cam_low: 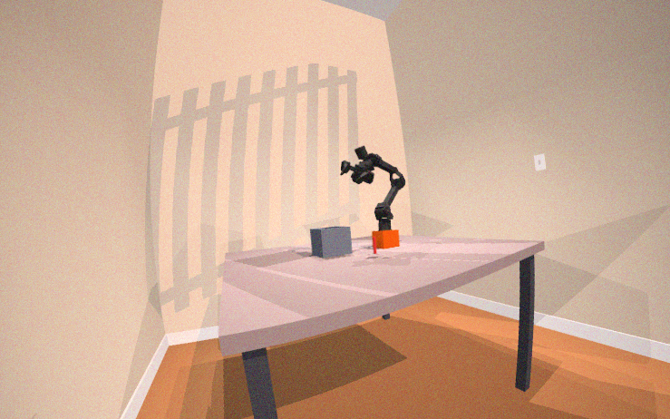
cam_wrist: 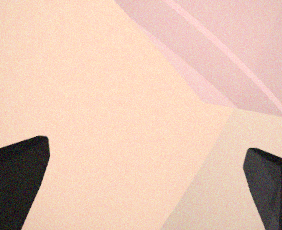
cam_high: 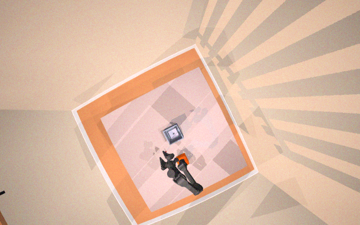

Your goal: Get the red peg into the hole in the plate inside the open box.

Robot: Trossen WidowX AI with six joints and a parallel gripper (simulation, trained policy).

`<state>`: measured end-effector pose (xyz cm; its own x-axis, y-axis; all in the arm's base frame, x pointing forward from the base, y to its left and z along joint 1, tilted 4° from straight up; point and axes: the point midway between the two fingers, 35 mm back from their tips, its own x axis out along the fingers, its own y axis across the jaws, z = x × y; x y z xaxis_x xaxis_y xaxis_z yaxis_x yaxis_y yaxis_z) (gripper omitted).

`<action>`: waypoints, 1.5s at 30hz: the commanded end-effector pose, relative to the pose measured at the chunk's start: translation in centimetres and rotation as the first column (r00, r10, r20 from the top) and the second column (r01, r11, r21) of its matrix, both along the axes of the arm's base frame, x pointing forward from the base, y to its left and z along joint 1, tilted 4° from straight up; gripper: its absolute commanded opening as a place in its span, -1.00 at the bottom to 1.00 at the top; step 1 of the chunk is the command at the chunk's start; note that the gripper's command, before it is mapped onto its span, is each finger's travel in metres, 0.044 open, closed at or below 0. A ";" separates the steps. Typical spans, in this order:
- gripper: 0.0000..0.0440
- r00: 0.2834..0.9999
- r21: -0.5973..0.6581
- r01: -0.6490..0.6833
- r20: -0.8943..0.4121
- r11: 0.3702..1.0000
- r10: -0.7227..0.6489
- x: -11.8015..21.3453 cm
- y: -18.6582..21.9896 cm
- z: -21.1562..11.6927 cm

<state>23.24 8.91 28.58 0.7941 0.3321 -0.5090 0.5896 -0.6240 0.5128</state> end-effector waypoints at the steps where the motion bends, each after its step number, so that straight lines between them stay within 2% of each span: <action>1: 0.91 0.995 0.001 -0.052 -0.085 0.999 0.051 -0.5 1.4 -1.5; 10: 0.94 0.952 -0.047 -0.173 -0.264 0.984 0.154 -1.9 3.9 -5.2; 22: 1.00 0.847 -0.142 -0.335 -0.478 0.931 0.232 -4.0 5.4 -10.1; 34: 1.00 0.724 -0.225 -0.486 -0.645 0.844 0.245 -5.4 5.3 -15.4; 45: 0.99 0.609 -0.264 -0.622 -0.755 0.737 0.243 -6.8 4.7 -19.2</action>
<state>17.00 13.95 10.57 0.0688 0.1590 -0.9849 0.9974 -0.0330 0.0643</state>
